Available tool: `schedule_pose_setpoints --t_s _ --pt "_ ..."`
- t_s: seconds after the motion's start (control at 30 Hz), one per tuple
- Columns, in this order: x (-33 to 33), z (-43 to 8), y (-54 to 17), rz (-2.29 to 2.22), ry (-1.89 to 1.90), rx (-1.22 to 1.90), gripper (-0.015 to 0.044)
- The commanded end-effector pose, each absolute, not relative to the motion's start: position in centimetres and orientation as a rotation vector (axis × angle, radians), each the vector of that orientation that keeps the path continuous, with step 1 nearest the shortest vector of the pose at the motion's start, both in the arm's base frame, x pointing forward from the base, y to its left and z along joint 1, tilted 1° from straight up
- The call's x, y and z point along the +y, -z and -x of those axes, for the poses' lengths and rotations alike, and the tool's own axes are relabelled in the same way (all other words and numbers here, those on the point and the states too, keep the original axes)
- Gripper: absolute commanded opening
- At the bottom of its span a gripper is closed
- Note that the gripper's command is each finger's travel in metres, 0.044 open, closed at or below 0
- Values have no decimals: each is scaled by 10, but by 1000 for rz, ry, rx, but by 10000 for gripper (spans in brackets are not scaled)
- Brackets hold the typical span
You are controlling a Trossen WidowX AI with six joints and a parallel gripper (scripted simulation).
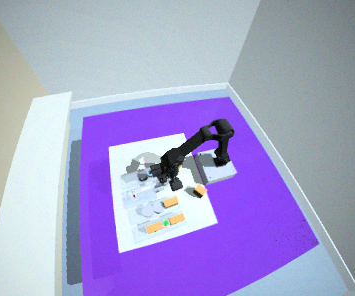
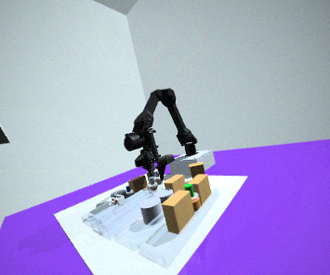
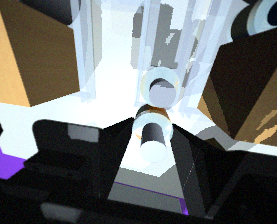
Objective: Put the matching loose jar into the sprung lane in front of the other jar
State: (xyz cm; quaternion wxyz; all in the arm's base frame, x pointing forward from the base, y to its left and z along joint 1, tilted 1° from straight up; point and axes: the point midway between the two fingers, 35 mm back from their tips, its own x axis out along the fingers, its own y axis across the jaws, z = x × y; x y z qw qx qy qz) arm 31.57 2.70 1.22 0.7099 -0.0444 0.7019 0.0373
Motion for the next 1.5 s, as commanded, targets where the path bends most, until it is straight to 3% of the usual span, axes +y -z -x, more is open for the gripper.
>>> schedule_pose_setpoints --t_s 0.0,1.47 --pt "28 -327 -17 99 -78 1524 0" --pt "30 -344 -21 99 -78 1522 0"
